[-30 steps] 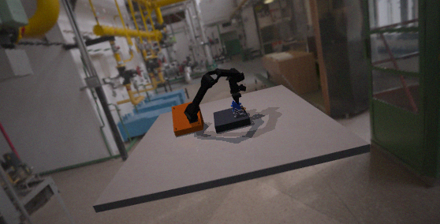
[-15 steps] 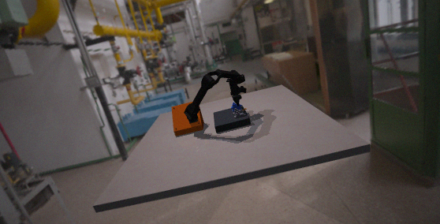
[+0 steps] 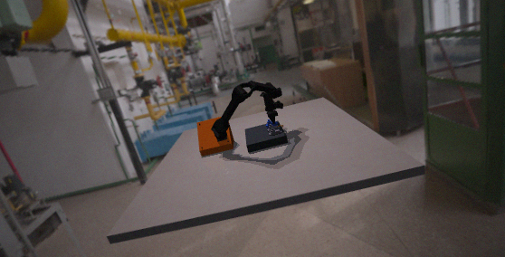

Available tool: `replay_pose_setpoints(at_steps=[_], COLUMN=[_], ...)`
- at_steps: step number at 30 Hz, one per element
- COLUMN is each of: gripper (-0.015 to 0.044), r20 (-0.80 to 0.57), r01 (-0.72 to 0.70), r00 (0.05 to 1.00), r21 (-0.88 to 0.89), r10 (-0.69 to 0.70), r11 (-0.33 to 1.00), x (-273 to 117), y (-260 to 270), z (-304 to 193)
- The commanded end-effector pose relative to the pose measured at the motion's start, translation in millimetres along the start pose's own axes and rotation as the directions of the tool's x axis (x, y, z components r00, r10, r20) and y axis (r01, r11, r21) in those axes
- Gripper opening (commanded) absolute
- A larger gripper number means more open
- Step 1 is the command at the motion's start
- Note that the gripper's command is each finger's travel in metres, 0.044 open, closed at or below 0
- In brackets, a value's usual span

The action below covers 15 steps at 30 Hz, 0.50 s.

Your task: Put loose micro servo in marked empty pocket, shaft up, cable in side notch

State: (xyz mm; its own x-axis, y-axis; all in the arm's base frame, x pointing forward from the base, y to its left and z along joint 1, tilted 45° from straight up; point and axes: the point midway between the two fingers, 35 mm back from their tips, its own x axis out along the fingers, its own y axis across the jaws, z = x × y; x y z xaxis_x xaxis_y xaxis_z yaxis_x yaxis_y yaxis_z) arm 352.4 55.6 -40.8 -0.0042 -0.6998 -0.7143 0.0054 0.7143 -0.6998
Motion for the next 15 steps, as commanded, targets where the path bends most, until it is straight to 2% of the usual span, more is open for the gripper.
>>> replay_pose_setpoints(at_steps=[1, 8, 15], gripper=[0.0, 0.0, 0.0184], r20=[0.003, 0.003, 0.003], r01=[0.003, 0.004, 0.004], r00=[1.0, 1.0, 1.0], r21=[-0.005, -0.005, -0.005], r10=[-0.003, -0.004, -0.004], r11=[1.0, 1.0, 1.0], x=[3.7, 10.6, 8.8], y=[-0.3, -0.4, 0.1], z=[0.1, 0.1, -0.3])
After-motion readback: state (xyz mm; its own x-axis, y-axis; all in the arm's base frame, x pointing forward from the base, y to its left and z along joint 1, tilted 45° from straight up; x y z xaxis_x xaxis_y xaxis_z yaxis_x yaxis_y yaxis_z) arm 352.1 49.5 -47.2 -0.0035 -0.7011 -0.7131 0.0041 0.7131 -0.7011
